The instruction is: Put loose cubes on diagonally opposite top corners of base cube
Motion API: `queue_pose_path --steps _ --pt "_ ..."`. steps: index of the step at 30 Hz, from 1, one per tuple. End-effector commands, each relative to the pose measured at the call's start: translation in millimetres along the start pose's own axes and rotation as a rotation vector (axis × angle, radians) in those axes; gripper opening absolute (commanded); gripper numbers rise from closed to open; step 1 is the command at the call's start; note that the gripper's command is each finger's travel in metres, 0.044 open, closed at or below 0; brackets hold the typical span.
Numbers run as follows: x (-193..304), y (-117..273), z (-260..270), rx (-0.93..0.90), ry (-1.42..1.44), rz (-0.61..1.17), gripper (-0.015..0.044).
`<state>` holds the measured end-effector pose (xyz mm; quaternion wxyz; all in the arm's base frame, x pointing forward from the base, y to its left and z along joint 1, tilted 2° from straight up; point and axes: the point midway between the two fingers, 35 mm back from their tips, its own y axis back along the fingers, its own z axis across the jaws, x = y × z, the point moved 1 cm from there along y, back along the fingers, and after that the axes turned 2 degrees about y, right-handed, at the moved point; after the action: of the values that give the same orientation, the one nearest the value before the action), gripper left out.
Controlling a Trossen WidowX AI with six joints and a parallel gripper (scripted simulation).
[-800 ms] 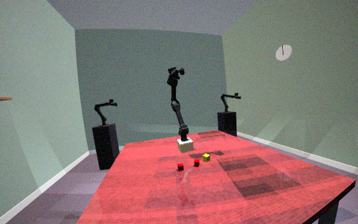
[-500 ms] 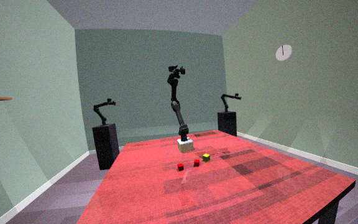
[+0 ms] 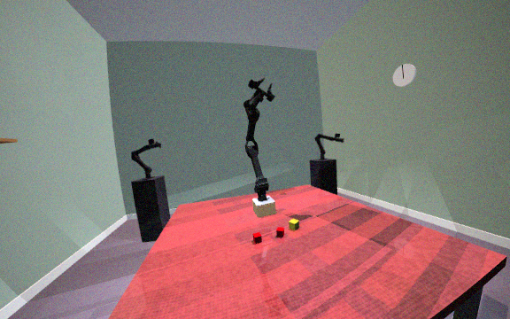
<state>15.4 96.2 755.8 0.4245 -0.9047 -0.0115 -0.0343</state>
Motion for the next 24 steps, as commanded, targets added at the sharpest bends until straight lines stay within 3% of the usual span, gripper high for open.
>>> queue_pose_path --steps 1,12,24 --pt "57 4 17 -0.003 -0.158 0.153 0.0265" --pt "194 43 76 0.017 -0.516 0.556 0.0265" --pt "312 133 158 0.097 -0.851 1.038 0.0265"
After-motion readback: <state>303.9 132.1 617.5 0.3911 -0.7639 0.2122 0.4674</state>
